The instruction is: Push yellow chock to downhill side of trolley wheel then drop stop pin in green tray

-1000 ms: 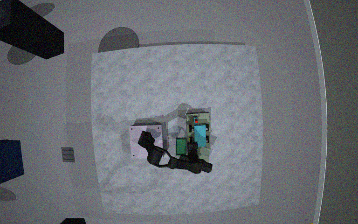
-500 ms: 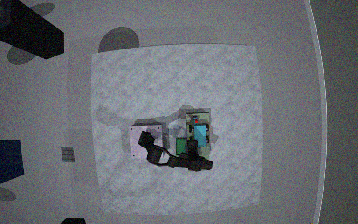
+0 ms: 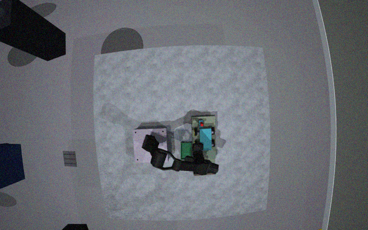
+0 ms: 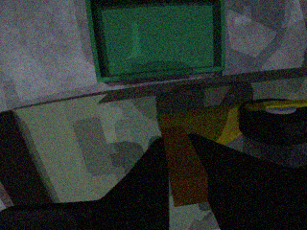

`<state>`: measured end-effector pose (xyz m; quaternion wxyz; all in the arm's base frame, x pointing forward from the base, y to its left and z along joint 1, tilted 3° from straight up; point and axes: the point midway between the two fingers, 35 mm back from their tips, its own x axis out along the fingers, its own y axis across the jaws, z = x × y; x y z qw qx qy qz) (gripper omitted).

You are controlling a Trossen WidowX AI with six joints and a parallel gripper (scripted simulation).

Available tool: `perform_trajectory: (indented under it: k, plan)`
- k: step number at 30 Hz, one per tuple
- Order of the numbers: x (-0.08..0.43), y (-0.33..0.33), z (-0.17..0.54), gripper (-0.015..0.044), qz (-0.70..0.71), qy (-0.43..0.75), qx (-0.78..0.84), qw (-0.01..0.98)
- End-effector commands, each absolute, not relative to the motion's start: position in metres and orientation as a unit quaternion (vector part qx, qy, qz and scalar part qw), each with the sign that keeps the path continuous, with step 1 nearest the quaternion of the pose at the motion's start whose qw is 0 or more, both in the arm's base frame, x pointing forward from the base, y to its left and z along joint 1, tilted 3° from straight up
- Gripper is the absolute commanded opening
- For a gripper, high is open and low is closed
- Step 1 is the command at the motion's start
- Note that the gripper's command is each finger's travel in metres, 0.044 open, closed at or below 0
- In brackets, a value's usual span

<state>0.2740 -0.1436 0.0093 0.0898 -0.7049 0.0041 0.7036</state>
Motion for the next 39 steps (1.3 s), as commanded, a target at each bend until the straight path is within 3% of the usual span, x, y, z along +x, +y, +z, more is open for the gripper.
perform_trajectory:
  k: [1,8,36,39]
  plan:
    - [0.274,-0.144,0.009,0.0000,0.704,0.004,-0.705,0.090]
    - [0.274,-0.144,0.009,0.0184,0.704,0.004,-0.705,0.090]
    - [0.273,-0.152,0.069,0.0190,0.702,0.002,-0.707,0.092]
    - [0.270,-0.151,0.061,0.0269,0.706,0.004,-0.702,0.096]
